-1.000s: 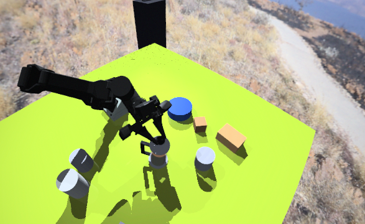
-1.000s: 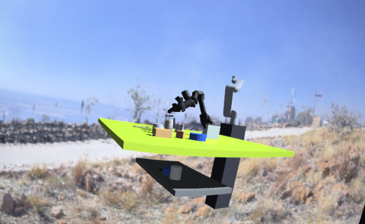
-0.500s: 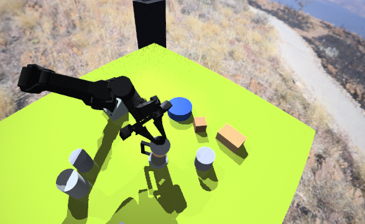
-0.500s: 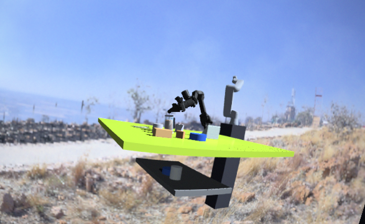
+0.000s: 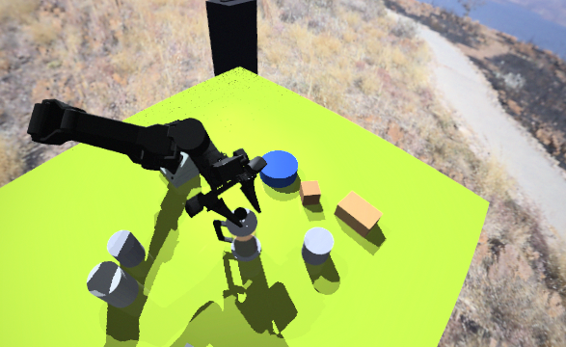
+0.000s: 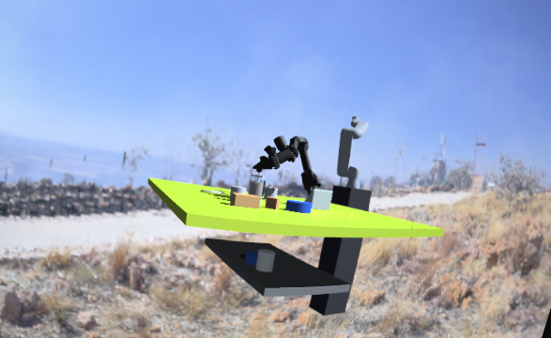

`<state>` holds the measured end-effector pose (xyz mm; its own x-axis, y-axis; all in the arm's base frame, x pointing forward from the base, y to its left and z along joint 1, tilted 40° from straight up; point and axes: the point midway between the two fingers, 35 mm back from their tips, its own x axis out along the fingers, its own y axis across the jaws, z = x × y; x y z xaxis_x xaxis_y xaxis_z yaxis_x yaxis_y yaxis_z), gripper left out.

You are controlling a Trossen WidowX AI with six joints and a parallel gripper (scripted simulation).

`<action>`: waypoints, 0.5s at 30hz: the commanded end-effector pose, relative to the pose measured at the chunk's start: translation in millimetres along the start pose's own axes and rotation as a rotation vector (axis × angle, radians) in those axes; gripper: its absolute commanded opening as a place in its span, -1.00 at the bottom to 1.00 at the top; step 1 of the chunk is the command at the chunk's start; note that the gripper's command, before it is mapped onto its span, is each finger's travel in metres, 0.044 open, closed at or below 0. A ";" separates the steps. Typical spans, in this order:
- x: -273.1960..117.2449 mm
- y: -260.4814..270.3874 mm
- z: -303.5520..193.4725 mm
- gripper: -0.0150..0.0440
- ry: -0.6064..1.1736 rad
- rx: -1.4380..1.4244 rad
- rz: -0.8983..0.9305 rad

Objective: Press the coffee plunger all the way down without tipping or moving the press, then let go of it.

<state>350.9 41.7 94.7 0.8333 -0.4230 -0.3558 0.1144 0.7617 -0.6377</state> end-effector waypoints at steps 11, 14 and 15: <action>-7.2 2.1 10.2 1.00 0.003 0.002 0.009; -25.9 1.7 31.8 1.00 0.011 0.000 0.012; -34.0 0.4 39.7 1.00 0.012 -0.002 0.012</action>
<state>347.5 56.2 105.0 0.8220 -0.4237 -0.3804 0.0945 0.7603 -0.6426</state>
